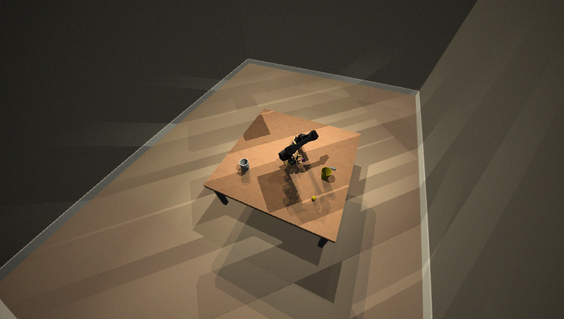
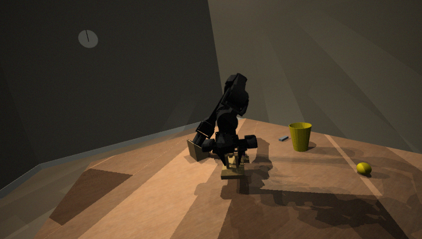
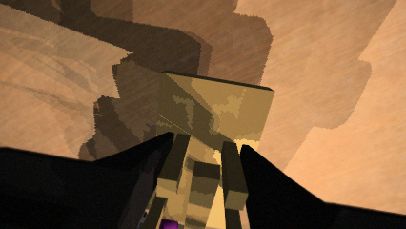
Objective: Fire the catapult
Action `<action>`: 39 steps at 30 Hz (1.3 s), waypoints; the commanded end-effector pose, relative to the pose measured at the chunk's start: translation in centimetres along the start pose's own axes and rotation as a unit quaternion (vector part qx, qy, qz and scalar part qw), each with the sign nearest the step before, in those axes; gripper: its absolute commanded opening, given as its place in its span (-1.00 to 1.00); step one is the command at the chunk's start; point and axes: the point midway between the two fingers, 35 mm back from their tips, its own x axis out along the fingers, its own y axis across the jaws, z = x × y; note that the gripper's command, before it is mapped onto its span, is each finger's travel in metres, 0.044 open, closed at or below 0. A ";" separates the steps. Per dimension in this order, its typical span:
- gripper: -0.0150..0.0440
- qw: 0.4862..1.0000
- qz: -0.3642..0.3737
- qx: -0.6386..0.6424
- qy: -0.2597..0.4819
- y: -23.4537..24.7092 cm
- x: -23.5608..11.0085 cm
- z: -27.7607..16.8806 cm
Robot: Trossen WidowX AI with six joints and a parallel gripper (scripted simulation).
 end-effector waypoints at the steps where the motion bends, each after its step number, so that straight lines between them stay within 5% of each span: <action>1: -0.49 1.000 -0.002 -0.003 -0.006 -0.7 -1.5 0.8; 16: -0.49 1.000 -0.005 0.012 -0.008 -21.3 -1.5 9.7; 39: -0.49 1.000 -0.005 0.011 -0.008 -21.7 0.6 10.0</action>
